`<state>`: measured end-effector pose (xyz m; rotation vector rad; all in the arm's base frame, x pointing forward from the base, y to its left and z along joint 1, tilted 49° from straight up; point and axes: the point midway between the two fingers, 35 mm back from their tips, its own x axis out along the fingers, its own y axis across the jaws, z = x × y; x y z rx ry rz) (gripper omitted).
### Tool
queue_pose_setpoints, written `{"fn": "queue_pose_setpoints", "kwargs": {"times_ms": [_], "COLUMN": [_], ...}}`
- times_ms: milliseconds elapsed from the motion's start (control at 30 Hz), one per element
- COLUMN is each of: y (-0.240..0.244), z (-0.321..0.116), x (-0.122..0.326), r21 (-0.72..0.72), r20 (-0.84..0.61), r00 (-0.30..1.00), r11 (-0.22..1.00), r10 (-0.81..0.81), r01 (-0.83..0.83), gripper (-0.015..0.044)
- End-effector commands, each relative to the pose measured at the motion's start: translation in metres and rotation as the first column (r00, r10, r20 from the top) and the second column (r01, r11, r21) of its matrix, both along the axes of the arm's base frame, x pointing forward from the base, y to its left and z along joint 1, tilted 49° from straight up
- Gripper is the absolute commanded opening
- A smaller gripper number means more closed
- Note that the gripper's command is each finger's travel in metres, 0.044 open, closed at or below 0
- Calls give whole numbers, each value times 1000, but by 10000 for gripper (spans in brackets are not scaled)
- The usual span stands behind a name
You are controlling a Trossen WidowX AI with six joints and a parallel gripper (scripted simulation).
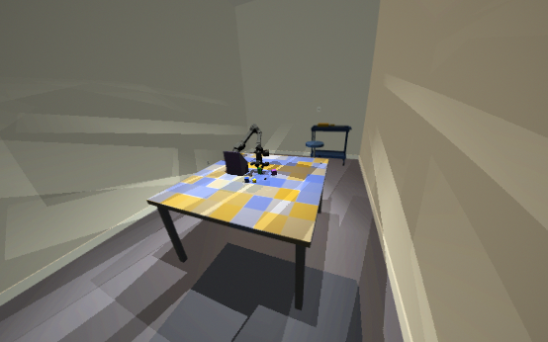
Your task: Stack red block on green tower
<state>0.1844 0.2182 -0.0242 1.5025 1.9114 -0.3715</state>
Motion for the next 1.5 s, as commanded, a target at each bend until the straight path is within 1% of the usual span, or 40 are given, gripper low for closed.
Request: {"fn": "queue_pose_setpoints", "kwargs": {"times_ms": [0,33,100,1133,1467], "y": [0,0,-2,-87,-91], "z": [0,0,1,76,77], "x": [0,0,0,14,15], "r21": [-3,-3,-3,-8,-7], "r20": [0,0,0,2,2], "r00": [1000,1000,1000,1000,1000], "r11": [1000,1000,1000,1000,1000], "r10": [-3,-3,-3,-3,-3], "r01": [3,3,3,3,3], "gripper": [59,52,0,0,0]}}
